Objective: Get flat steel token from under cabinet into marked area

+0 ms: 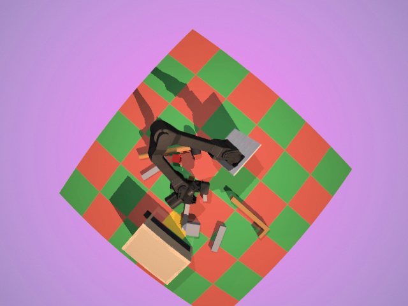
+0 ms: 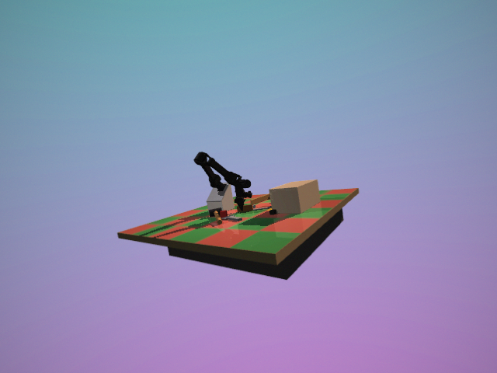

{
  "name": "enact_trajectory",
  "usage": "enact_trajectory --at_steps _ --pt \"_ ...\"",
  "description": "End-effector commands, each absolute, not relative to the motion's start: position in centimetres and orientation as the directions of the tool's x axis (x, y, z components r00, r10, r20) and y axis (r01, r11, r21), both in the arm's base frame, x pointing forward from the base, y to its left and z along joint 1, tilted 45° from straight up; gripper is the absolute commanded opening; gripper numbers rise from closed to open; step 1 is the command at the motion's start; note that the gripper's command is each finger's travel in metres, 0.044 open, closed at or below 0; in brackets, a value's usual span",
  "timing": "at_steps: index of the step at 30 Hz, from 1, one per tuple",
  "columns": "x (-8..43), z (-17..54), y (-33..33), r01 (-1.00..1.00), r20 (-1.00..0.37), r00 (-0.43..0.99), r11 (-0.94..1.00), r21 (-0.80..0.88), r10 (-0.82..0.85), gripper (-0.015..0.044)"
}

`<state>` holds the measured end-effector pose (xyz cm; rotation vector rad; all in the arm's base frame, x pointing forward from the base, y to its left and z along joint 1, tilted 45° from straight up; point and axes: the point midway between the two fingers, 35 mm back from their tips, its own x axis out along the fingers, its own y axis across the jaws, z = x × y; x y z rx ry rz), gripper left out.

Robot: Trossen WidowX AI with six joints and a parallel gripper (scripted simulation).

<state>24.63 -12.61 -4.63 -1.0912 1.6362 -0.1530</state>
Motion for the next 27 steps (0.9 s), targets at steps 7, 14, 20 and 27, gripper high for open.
enact_trajectory --at_steps 7,14,20,27 --pt "24.9 -5.0 -12.0 -0.578 -0.708 0.042 0.561 -0.593 -0.705 0.0" --pt "25.0 -5.4 -11.5 -0.578 -0.708 0.042 0.561 -0.593 -0.705 0.0" --pt "25.0 -5.7 -11.3 -0.578 -0.708 0.042 0.561 -0.593 -0.705 0.0" --pt "25.2 -6.1 -10.9 -0.578 -0.708 0.042 0.561 -0.593 -0.705 0.0"
